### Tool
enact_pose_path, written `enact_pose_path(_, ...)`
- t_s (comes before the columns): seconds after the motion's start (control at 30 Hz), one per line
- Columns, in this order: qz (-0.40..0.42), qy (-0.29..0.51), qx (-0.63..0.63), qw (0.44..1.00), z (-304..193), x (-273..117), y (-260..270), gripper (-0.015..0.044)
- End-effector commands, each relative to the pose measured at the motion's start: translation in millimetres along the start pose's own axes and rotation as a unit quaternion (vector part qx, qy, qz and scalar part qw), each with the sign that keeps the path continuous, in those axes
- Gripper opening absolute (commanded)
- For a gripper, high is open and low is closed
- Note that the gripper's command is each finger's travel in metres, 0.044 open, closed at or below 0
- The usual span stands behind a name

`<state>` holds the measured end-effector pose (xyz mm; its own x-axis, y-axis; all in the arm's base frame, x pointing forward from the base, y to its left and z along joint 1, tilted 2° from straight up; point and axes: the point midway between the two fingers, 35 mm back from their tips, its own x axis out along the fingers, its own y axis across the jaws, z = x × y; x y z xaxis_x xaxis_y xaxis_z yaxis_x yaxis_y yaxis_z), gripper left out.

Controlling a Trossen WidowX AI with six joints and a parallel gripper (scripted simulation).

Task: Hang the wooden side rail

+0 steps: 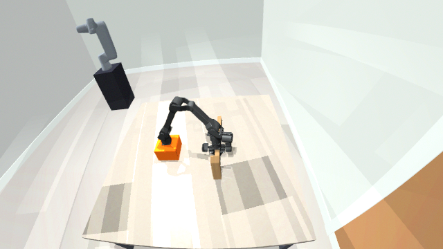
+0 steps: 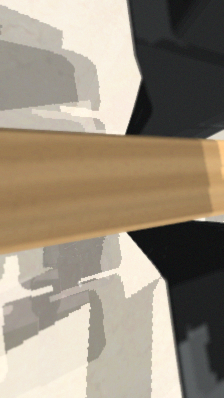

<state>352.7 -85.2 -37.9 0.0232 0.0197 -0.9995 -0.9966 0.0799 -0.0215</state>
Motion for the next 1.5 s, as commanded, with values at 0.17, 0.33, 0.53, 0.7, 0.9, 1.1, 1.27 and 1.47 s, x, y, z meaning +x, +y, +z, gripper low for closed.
enact_pose_path(0.17,0.001,-0.001,0.005,1.0,0.1,-1.6,0.3,0.0)
enact_pose_path(0.33,0.001,-0.001,0.005,1.0,0.1,-2.5,0.3,0.0)
enact_pose_path(0.53,0.001,-0.001,0.005,1.0,0.1,-3.5,0.3,0.0)
enact_pose_path(0.7,0.001,-0.001,0.005,1.0,0.1,-4.3,0.3,0.0)
enact_pose_path(0.9,0.001,-0.001,0.005,1.0,0.1,-5.3,0.3,0.0)
enact_pose_path(1.1,0.001,-0.001,0.005,1.0,0.1,-6.3,0.3,0.0)
enact_pose_path(1.27,0.001,-0.001,0.005,1.0,0.1,-7.2,0.3,0.0)
enact_pose_path(1.47,0.001,-0.001,0.005,1.0,0.1,-8.2,0.3,0.0)
